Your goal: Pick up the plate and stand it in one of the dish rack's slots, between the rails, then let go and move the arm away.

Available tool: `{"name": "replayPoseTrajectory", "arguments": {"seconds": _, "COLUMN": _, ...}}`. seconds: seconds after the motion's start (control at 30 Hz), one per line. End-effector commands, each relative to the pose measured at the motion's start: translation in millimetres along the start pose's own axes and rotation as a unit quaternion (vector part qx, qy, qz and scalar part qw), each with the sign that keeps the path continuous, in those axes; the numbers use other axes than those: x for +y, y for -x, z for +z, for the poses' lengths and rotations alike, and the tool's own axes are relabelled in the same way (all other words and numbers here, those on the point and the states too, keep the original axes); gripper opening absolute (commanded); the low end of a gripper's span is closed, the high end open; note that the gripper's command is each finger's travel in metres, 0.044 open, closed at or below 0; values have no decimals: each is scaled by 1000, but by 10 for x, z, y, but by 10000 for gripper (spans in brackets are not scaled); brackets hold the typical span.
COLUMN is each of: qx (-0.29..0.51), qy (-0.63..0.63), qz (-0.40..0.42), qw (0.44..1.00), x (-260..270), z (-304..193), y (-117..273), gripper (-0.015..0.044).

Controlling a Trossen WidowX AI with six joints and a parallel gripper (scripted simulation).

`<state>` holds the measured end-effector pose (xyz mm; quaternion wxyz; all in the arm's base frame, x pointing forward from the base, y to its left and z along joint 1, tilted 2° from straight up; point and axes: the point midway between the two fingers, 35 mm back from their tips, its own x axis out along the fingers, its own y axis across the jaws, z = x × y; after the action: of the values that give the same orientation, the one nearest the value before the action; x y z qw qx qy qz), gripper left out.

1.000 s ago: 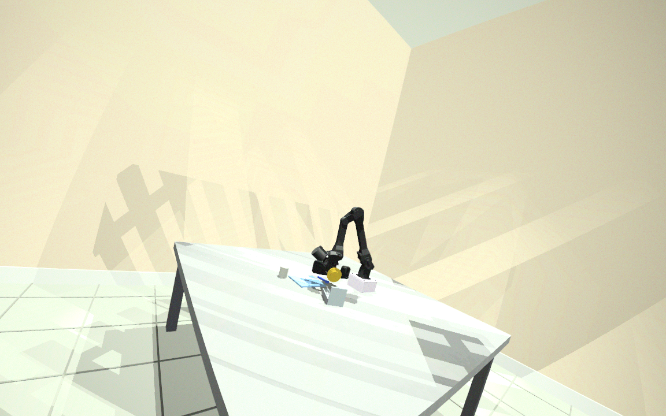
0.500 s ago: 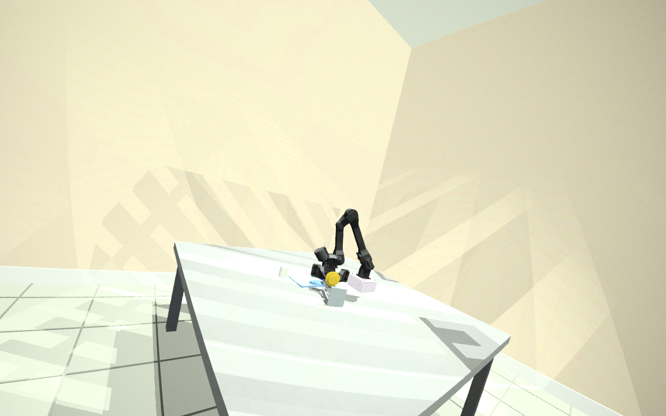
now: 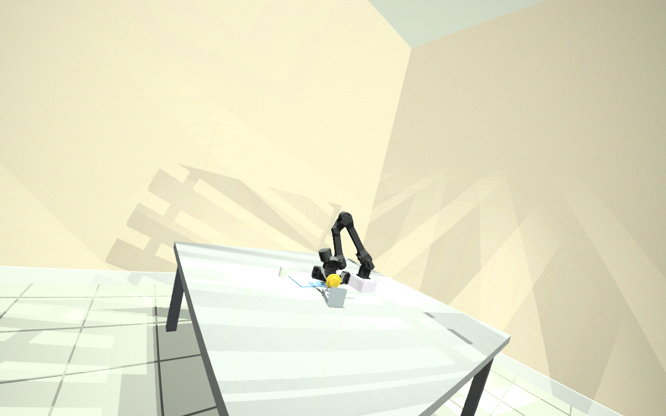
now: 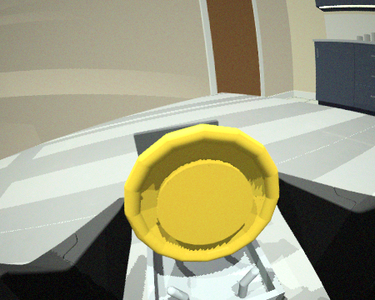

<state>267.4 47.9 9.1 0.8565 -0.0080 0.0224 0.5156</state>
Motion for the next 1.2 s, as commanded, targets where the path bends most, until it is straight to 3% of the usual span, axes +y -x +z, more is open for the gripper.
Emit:
{"name": "replayPoseTrajectory", "arguments": {"seconds": 0.0, "qx": 1, "qy": 3, "qz": -1, "qw": 1000, "x": 12, "z": -57, "y": -13, "gripper": 0}}
{"name": "replayPoseTrajectory", "arguments": {"seconds": 0.57, "qx": 1, "qy": 22, "qz": 1, "qw": 1000, "x": 21, "z": -161, "y": -18, "gripper": 0}}
{"name": "replayPoseTrajectory", "arguments": {"seconds": 1.07, "qx": 1, "qy": 22, "qz": 1, "qw": 1000, "x": 25, "z": -170, "y": -19, "gripper": 394}}
{"name": "replayPoseTrajectory", "arguments": {"seconds": 1.17, "qx": 1, "qy": 22, "qz": 1, "qw": 1000, "x": 25, "z": -170, "y": -19, "gripper": 400}}
